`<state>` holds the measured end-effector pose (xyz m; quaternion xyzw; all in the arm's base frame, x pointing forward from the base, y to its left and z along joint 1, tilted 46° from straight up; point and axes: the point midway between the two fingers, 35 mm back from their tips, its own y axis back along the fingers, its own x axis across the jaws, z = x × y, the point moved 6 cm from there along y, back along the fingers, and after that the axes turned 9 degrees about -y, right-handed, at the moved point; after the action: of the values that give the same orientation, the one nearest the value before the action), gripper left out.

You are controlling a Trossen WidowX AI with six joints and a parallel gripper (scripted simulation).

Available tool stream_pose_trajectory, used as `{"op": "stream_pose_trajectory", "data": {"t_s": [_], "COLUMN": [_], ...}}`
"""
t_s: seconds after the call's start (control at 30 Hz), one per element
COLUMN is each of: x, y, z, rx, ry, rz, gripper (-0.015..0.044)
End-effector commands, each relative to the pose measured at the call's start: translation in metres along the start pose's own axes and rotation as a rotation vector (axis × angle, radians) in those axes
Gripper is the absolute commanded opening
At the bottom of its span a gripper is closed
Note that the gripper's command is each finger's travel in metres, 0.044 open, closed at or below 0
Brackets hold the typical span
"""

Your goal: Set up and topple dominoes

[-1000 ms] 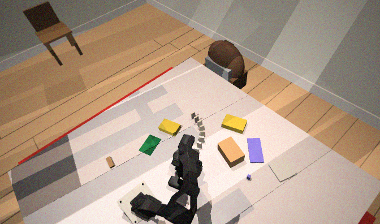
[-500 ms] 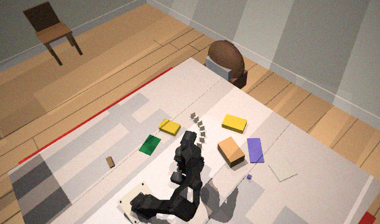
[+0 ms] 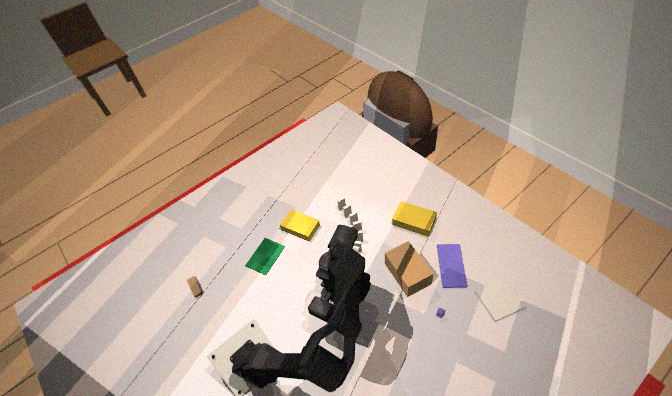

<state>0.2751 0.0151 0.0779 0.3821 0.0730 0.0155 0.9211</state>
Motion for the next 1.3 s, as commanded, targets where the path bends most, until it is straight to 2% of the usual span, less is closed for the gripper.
{"op": "stream_pose_trajectory", "data": {"t_s": [0.0,0.13,1.27], "x": [0.009,0.014,0.014], "y": [0.018,0.042,0.042], "z": [-0.005,-0.023,-0.023], "rx": [0.012,-0.002,-0.002], "ry": [0.01,0.082,0.082], "rz": [-0.003,-0.012,-0.012], "gripper": [0.0,0.0,0.0]}}
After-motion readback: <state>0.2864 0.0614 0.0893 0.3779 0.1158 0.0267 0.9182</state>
